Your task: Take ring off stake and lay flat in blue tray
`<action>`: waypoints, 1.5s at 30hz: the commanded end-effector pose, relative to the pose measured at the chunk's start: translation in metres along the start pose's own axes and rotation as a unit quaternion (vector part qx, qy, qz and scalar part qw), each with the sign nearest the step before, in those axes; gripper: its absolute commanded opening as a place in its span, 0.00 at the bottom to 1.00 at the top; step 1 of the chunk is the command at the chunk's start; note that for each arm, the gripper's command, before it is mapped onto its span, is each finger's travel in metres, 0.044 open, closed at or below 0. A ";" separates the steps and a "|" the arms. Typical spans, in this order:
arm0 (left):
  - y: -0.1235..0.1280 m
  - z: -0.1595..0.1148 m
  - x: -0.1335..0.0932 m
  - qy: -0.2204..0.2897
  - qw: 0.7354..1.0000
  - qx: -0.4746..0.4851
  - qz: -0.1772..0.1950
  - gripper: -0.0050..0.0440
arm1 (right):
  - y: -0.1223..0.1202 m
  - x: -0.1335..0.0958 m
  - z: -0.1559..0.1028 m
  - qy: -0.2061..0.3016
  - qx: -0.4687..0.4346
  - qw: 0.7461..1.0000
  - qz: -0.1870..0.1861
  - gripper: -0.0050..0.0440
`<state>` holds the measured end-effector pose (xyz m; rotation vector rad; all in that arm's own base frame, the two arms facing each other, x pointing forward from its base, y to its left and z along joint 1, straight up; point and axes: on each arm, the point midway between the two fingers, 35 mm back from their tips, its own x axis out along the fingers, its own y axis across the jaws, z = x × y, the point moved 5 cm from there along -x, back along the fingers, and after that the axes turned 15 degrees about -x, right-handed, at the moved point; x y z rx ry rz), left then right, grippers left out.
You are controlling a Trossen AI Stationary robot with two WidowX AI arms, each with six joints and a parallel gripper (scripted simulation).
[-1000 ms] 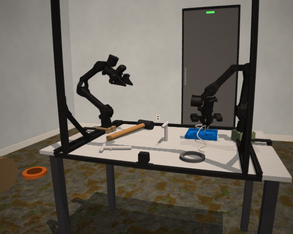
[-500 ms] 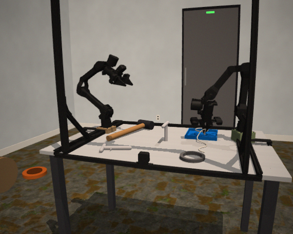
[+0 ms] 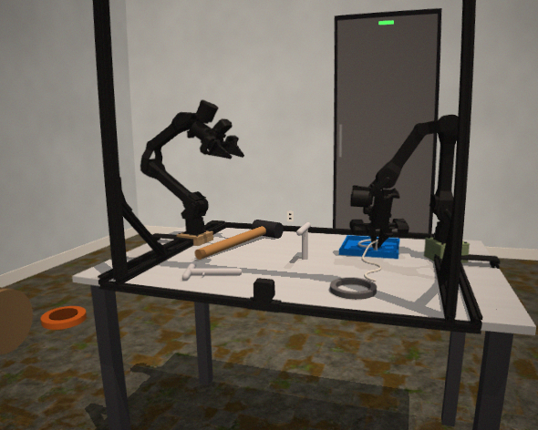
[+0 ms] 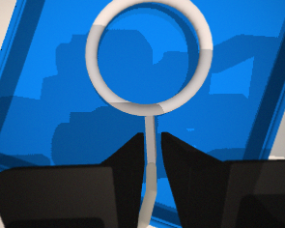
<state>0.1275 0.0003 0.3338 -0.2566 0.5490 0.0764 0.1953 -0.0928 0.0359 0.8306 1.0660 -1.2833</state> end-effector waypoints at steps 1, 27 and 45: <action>0.000 0.000 0.000 0.001 1.000 0.001 -0.002 0.92 | 0.000 0.000 0.000 0.000 0.000 1.000 0.001 0.40; 0.000 0.000 0.000 0.001 1.000 0.001 -0.002 0.92 | 0.011 -0.071 0.032 -0.012 0.010 1.000 0.025 0.92; 0.000 0.000 0.000 0.001 1.000 0.001 -0.002 0.92 | -0.010 -0.117 0.040 0.000 0.000 1.000 0.000 0.92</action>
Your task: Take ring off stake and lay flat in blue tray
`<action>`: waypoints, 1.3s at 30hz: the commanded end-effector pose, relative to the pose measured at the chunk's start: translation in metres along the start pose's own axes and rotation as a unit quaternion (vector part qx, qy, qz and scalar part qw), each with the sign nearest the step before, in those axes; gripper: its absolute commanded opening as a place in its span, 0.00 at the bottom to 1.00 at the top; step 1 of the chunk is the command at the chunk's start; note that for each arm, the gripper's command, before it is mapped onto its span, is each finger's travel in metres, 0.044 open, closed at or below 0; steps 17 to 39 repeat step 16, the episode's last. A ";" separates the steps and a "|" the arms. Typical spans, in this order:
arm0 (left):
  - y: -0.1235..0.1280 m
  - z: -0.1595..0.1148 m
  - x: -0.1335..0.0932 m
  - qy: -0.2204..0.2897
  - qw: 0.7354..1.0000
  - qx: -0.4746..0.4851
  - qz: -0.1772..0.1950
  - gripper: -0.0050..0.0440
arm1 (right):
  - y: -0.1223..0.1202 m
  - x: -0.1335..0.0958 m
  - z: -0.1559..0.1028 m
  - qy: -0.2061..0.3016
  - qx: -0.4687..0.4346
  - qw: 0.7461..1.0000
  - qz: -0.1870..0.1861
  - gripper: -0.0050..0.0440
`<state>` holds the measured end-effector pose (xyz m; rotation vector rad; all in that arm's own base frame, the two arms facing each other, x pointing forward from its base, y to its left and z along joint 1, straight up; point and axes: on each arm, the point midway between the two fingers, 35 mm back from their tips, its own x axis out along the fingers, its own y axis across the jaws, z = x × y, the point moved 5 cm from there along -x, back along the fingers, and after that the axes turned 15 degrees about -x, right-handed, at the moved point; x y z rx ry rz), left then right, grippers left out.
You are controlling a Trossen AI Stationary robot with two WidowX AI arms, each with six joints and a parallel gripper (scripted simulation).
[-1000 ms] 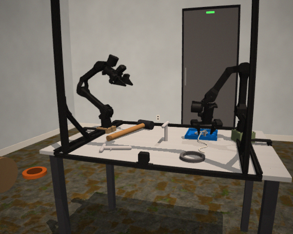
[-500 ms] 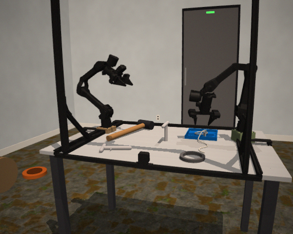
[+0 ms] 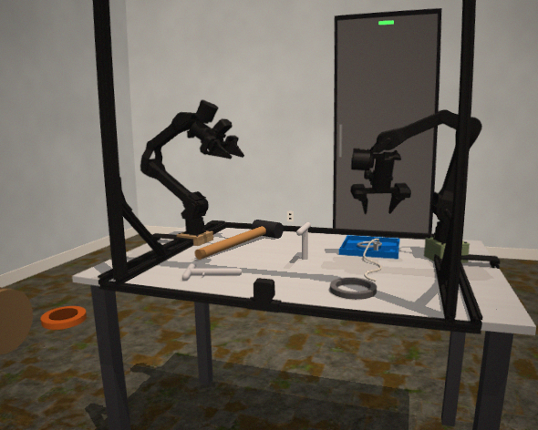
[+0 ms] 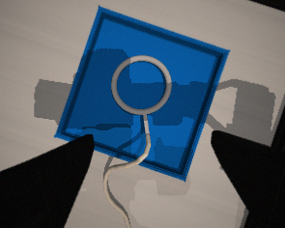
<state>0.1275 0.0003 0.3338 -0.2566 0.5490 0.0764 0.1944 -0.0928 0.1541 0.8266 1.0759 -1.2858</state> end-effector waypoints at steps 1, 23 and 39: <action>0.000 0.000 0.000 0.001 1.000 0.001 -0.002 0.92 | 0.000 -0.006 0.002 -0.002 0.002 1.000 0.004 0.92; 0.000 0.000 0.000 0.001 1.000 0.001 -0.002 0.92 | -0.053 0.043 0.111 0.022 0.029 0.999 0.010 0.92; 0.000 0.000 0.000 0.001 1.000 0.001 -0.002 0.92 | -0.053 0.043 0.111 0.022 0.029 0.999 0.010 0.92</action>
